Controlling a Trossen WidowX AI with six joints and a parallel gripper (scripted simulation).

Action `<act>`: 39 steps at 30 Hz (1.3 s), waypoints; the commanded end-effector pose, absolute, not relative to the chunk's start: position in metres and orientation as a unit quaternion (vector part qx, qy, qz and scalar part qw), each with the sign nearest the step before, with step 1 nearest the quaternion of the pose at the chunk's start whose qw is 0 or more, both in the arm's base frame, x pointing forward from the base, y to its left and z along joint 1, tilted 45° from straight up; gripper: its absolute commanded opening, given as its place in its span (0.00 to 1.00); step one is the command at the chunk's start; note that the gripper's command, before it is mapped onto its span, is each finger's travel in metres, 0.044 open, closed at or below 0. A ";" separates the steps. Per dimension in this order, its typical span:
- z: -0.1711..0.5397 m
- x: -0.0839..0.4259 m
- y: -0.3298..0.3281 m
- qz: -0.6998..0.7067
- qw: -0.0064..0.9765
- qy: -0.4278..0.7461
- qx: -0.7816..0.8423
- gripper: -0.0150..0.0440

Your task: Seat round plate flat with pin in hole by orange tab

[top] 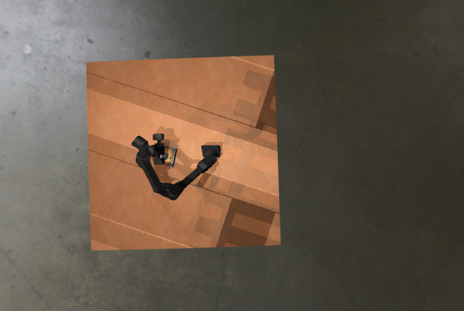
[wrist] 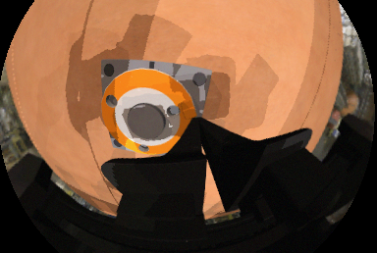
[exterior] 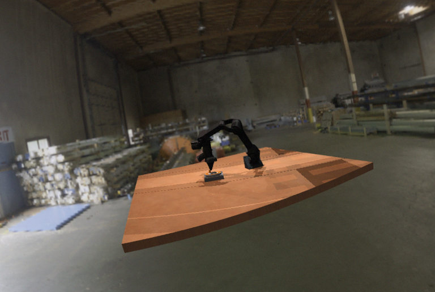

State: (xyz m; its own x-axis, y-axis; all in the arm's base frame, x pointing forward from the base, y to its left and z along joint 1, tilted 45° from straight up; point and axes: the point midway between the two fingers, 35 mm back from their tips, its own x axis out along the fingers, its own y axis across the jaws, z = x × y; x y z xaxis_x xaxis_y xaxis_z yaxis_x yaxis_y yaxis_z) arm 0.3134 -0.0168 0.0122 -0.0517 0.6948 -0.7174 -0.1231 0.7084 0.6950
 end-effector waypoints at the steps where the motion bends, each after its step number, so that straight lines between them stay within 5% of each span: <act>1: 0.011 0.318 -0.014 0.314 0.650 0.656 0.222 0.25; 39: 0.033 0.355 0.005 0.315 0.650 0.655 0.222 0.25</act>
State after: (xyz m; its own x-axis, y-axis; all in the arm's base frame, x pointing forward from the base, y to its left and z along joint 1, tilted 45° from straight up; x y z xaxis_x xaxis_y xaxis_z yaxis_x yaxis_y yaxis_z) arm 0.3536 -0.0003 0.0312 -0.0503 0.6973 -0.7150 -0.1204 0.7065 0.6974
